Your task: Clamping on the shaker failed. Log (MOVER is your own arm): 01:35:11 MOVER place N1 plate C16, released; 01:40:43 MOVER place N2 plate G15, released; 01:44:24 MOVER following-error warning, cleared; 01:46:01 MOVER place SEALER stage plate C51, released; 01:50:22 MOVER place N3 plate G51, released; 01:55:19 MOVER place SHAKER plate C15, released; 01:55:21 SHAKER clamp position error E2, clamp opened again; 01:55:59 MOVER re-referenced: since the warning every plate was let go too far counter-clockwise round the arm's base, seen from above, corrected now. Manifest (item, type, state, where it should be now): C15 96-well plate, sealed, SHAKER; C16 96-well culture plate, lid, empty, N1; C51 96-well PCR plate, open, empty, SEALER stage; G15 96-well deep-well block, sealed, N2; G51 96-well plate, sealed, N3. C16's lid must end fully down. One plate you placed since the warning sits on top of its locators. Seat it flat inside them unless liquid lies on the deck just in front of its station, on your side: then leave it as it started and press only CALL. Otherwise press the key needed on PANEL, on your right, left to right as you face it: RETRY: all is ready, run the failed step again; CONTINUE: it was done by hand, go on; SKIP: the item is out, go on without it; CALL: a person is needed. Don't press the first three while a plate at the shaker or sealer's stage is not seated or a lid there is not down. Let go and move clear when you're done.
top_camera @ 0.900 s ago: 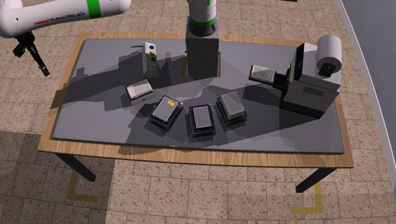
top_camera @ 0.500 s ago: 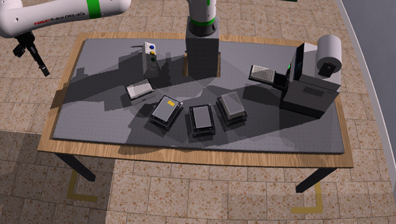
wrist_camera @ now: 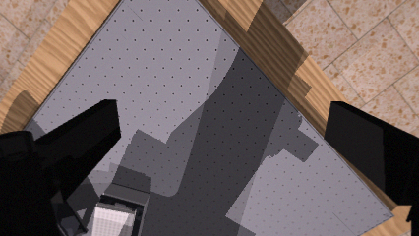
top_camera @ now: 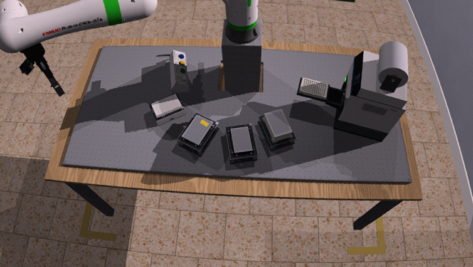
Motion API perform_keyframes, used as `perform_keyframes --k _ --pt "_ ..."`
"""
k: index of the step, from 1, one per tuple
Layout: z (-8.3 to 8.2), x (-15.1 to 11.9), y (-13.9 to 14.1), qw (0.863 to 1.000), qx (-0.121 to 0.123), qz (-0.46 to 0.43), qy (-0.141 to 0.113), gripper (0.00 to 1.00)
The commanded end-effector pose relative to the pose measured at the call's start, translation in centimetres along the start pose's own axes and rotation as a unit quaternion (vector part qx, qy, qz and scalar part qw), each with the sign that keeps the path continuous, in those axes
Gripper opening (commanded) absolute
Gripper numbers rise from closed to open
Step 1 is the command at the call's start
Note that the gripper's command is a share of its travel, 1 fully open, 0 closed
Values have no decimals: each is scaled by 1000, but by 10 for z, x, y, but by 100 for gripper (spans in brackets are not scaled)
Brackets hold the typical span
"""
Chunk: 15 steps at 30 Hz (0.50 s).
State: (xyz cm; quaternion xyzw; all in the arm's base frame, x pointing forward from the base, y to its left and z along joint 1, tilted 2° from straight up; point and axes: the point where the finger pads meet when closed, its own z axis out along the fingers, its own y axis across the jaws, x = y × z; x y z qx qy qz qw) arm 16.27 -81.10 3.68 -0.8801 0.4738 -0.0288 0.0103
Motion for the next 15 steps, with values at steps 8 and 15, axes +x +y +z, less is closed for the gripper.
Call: perform_keyframes --k 8,15 --pt "15 -12 -30 1000 7 14 -18 100" --pt "29 -26 -51 999 12 25 -36 100"
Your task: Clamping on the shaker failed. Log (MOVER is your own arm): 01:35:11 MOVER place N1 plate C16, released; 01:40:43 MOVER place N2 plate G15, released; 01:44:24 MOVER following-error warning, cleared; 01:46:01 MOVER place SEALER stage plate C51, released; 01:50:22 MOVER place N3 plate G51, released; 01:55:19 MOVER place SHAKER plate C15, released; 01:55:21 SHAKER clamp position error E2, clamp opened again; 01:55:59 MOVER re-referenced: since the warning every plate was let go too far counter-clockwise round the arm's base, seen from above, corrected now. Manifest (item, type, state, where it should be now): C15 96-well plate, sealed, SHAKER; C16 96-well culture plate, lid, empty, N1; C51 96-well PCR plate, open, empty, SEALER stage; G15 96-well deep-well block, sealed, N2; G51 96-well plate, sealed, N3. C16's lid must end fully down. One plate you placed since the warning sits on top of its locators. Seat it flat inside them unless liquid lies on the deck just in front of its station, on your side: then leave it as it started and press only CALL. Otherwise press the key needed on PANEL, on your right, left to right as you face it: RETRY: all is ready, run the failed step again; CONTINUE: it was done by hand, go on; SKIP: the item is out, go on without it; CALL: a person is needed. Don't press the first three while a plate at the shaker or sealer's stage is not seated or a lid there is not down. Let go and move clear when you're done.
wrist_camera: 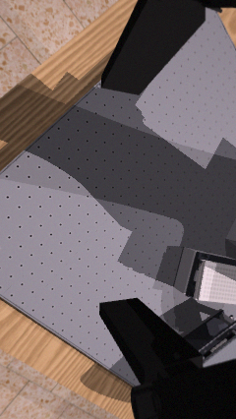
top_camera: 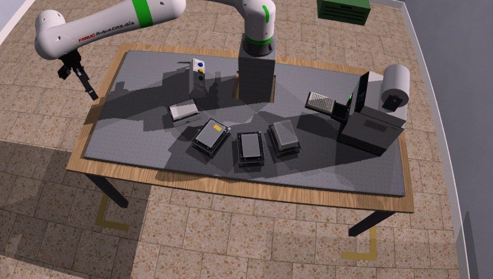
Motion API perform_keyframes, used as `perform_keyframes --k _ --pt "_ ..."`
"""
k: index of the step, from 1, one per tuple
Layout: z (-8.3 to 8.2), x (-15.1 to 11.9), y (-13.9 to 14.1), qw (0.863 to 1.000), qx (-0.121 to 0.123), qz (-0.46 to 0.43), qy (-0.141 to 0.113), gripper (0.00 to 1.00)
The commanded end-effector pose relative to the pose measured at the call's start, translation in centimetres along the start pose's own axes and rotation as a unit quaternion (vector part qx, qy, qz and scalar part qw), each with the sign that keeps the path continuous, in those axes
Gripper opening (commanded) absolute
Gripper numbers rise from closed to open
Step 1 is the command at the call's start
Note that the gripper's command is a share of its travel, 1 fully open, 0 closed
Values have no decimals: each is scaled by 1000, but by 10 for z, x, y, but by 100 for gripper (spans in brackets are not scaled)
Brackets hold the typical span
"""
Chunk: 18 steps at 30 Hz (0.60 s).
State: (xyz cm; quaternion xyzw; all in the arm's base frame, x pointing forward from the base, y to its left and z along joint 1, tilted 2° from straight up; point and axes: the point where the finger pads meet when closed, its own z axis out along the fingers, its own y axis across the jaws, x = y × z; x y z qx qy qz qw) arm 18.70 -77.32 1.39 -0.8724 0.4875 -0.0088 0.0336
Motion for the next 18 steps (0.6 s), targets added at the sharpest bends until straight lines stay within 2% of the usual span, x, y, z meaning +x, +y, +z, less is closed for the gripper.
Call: perform_keyframes --k 1,4,6,10,12,17,18 --pt "8 -9 -14 1000 2 8 -8 100" --pt "13 -14 -21 1000 2 8 -8 100" --pt "18 -20 -27 1000 5 16 -22 100" --pt "23 -26 -34 1000 5 16 -22 100" --pt "27 -32 -40 999 7 24 -36 100" --pt "37 -45 -53 999 7 24 -36 100" --pt "39 -49 -56 999 8 30 -44 100"
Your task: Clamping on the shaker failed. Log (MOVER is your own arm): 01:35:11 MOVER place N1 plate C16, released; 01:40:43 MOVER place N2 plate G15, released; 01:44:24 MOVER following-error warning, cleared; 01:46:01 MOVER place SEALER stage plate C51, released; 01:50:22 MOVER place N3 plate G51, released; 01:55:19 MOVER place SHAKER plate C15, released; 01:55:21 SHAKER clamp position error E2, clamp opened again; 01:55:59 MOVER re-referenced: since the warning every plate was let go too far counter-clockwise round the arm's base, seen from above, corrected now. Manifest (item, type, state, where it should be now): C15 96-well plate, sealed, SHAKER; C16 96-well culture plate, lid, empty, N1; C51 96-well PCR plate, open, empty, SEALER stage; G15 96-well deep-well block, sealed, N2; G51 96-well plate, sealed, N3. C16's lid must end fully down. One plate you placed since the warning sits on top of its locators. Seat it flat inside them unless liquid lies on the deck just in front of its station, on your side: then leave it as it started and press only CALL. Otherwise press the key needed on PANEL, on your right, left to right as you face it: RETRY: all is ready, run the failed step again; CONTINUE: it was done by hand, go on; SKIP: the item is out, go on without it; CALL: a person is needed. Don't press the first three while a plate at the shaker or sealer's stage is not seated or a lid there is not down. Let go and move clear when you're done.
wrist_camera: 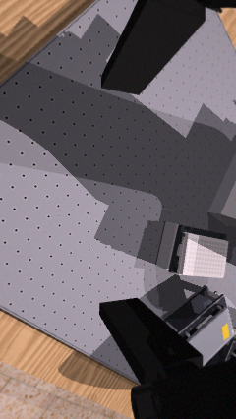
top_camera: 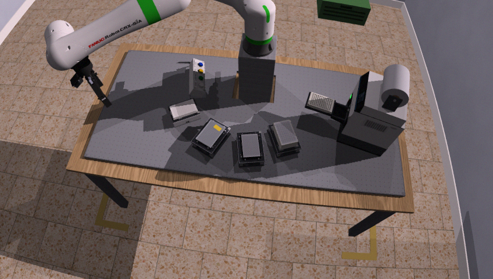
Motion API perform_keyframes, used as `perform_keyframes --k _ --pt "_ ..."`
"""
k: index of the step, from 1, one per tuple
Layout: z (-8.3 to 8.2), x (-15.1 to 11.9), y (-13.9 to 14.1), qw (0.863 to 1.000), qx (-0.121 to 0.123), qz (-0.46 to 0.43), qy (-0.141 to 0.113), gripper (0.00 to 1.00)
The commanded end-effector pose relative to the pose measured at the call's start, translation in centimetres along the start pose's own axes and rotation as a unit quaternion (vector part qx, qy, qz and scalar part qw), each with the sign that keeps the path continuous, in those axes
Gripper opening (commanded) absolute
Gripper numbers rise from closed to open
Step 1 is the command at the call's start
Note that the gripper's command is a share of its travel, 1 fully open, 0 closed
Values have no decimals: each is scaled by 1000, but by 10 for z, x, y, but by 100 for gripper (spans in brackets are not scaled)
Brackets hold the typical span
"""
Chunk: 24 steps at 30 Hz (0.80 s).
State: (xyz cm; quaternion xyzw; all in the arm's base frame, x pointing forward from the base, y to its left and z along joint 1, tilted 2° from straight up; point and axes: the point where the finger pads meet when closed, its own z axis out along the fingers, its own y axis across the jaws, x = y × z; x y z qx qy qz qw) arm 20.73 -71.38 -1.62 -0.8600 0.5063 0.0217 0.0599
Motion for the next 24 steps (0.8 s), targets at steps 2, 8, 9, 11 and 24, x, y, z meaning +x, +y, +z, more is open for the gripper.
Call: perform_keyframes --k 2,8,9,11,24 --pt "11 -16 -15 1000 0 9 -11 100" --pt "17 -24 -21 1000 0 9 -11 100" --pt "20 -28 -24 1000 1 14 -19 100" --pt "24 -35 -28 1000 1 18 -25 100" --pt "48 -74 -52 998 1 35 -53 100"
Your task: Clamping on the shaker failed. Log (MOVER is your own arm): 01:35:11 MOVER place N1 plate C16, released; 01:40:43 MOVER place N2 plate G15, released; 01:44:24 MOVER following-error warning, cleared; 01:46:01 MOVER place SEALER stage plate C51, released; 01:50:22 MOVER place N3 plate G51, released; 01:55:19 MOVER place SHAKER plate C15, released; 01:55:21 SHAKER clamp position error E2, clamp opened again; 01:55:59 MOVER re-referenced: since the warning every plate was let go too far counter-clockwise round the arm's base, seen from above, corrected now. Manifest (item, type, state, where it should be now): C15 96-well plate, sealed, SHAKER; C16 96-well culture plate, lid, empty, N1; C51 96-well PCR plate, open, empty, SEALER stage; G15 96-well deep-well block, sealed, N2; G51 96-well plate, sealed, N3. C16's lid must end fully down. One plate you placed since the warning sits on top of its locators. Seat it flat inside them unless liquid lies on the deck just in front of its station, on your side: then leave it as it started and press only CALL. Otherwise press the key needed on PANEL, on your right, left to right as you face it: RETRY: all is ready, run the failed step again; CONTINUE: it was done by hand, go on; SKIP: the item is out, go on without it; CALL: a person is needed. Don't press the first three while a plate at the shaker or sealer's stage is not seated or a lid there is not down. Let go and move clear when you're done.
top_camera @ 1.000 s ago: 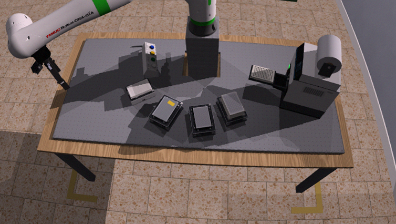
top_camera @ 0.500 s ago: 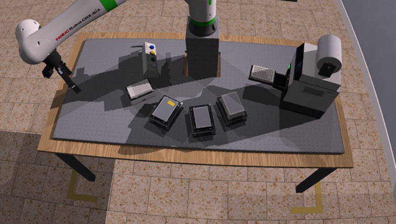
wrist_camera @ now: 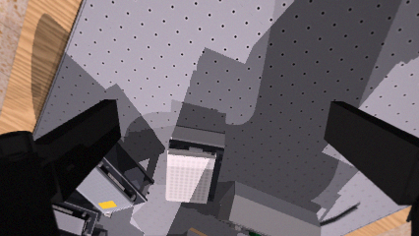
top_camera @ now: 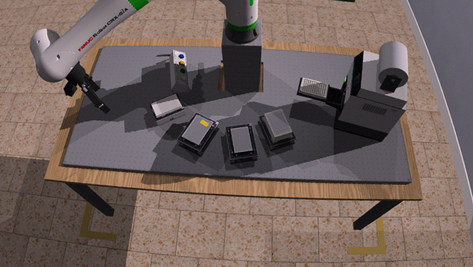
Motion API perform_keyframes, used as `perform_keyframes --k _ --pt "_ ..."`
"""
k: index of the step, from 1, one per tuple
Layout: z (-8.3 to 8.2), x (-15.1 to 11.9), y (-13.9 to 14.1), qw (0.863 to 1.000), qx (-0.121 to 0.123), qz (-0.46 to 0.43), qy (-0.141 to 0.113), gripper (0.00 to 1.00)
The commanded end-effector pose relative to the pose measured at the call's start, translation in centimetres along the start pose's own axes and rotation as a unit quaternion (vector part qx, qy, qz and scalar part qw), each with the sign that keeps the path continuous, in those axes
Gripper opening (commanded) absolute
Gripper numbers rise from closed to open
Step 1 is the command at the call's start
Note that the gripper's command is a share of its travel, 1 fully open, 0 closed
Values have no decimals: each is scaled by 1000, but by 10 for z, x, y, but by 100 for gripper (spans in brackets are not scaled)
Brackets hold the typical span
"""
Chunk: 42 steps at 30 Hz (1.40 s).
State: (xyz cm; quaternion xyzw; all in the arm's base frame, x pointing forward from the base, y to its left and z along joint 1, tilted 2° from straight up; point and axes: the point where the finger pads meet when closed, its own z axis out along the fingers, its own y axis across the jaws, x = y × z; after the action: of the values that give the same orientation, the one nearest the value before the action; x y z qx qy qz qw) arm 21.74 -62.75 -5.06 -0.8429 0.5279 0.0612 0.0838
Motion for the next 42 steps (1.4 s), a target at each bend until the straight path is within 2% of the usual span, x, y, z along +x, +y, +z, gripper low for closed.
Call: perform_keyframes --k 1,5,7,12,14,16,18,20,22,28,30,36,38,42 --pt "4 -7 -4 1000 -1 6 -8 100" --pt "13 -23 -11 1000 -1 6 -8 100" --pt "18 -31 -14 1000 -2 15 -22 100" --pt "28 -48 -21 1000 -2 15 -22 100" --pt "33 -56 -23 999 -4 25 -36 100" --pt "38 -65 -26 999 -4 25 -36 100" --pt "38 -65 -26 999 -4 25 -36 100" --pt "42 -73 -29 999 -4 25 -36 100" --pt "47 -82 -31 998 -7 34 -50 100" --pt "57 -102 -37 998 -7 34 -50 100" --pt "61 -111 -38 997 -11 44 -63 100" --pt "70 -129 -42 997 -11 44 -63 100" --pt "73 -138 -44 995 -15 53 -77 100" --pt "81 -156 -46 995 -15 53 -77 100"
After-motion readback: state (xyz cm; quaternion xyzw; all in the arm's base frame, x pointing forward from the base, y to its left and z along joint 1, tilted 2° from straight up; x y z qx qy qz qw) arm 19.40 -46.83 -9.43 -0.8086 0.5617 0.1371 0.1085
